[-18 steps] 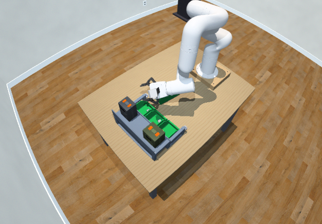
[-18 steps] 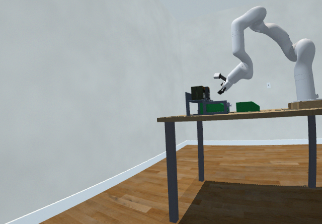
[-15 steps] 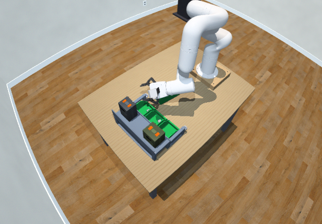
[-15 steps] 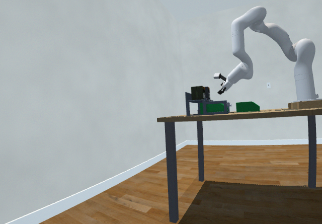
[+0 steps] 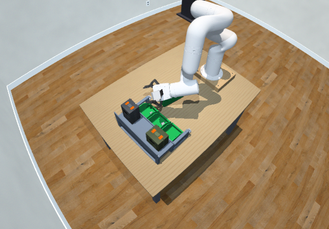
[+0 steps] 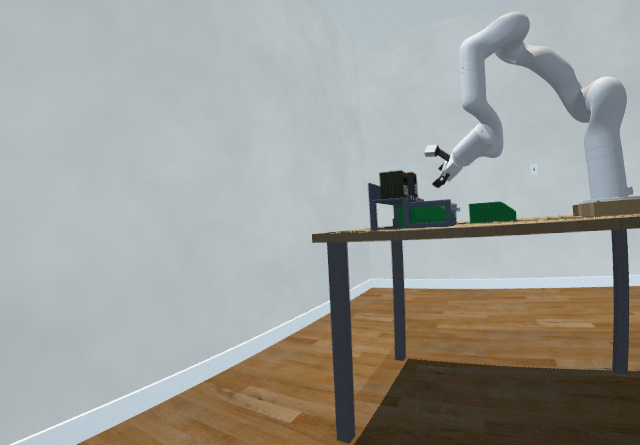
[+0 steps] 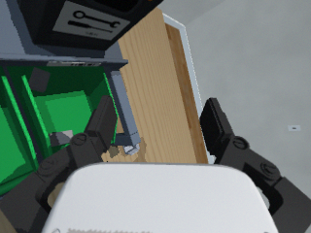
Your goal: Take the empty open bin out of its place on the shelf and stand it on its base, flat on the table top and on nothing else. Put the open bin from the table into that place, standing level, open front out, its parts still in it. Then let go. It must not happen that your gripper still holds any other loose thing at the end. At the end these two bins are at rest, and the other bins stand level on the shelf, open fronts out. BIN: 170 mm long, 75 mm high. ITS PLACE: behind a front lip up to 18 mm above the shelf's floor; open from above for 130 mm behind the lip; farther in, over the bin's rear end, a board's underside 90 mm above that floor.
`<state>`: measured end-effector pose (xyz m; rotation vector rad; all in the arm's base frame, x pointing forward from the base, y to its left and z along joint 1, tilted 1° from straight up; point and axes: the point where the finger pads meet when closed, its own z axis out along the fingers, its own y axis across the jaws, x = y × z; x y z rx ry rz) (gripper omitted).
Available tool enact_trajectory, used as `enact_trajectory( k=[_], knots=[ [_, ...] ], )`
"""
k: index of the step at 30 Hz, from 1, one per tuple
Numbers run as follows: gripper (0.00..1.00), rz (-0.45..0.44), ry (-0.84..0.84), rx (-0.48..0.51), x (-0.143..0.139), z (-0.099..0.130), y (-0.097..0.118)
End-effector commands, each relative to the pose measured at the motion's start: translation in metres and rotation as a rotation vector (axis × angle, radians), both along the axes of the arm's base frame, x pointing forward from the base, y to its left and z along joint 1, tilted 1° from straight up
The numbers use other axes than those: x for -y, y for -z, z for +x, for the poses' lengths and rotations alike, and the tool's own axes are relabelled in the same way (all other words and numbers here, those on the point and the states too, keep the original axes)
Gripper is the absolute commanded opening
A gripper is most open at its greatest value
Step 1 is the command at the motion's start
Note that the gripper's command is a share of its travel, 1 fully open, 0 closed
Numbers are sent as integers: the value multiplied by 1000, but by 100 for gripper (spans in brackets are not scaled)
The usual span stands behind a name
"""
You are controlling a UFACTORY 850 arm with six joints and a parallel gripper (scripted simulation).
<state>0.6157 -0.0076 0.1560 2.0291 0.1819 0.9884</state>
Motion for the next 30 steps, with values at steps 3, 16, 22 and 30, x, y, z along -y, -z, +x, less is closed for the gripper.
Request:
enact_trajectory(
  k=[3, 16, 22, 30],
  knots=[
    [100, 0, 0, 2, 0, 1, -5],
    [100, -4, 5, 2, -2, 4, -79],
    [100, -1, 2, 2, -2, 1, -128],
    [100, 0, 0, 2, -2, 0, -144]
  ],
)
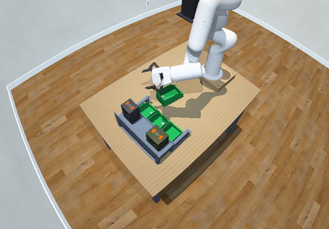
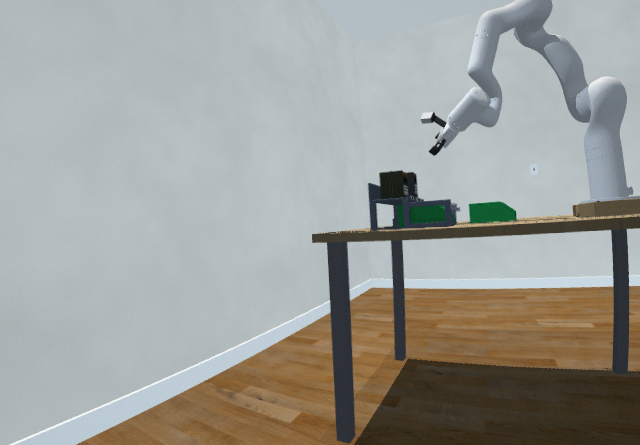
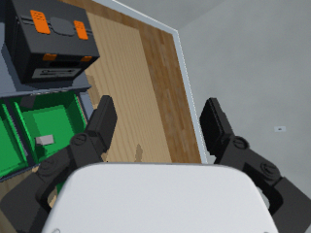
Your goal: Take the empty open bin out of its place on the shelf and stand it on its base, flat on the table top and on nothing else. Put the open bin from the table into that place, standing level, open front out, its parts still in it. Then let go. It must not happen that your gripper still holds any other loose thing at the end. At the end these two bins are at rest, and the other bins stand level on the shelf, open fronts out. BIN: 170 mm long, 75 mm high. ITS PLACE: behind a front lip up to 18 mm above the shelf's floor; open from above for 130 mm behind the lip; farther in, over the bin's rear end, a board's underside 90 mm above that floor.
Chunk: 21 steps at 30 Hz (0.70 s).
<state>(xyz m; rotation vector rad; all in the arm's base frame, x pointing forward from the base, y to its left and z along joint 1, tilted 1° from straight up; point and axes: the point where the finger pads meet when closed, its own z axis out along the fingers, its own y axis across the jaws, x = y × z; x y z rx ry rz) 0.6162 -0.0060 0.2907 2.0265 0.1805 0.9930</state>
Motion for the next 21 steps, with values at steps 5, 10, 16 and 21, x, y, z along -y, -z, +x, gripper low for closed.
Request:
enact_trajectory(
  k=[5, 10, 16, 21],
  knots=[
    [100, 1, 1, -2, 0, -1, -9],
    [100, 2, 1, -4, 0, -1, -9],
    [100, 9, 4, -11, 1, -3, -9],
    [100, 17, 6, -18, 1, -5, -9]
  ],
)
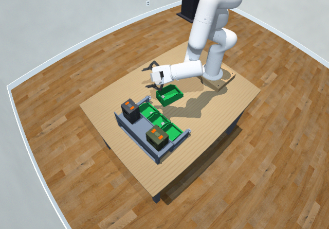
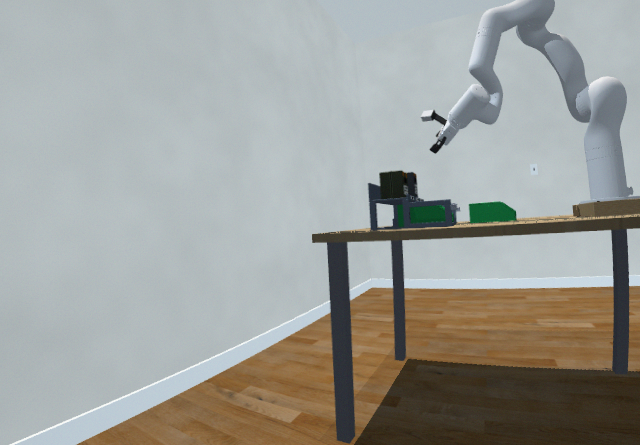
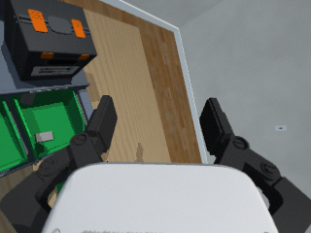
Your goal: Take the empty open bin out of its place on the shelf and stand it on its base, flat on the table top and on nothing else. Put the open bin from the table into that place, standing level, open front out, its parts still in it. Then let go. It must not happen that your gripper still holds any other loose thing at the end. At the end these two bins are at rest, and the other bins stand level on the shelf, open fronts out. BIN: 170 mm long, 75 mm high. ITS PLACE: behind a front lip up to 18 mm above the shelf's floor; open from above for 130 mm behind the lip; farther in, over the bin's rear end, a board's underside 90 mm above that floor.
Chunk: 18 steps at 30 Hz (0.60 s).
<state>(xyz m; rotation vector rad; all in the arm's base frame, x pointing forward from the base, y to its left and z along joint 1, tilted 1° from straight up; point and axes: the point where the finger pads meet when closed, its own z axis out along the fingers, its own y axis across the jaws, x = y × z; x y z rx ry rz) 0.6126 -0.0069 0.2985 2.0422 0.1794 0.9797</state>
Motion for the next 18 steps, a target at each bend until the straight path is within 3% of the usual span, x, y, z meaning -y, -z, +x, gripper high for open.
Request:
enact_trajectory(
  k=[1, 18],
  knots=[
    [100, 10, 3, -8, 1, -2, -1],
    [100, 112, 27, -98, 8, -24, -1]
  ],
)
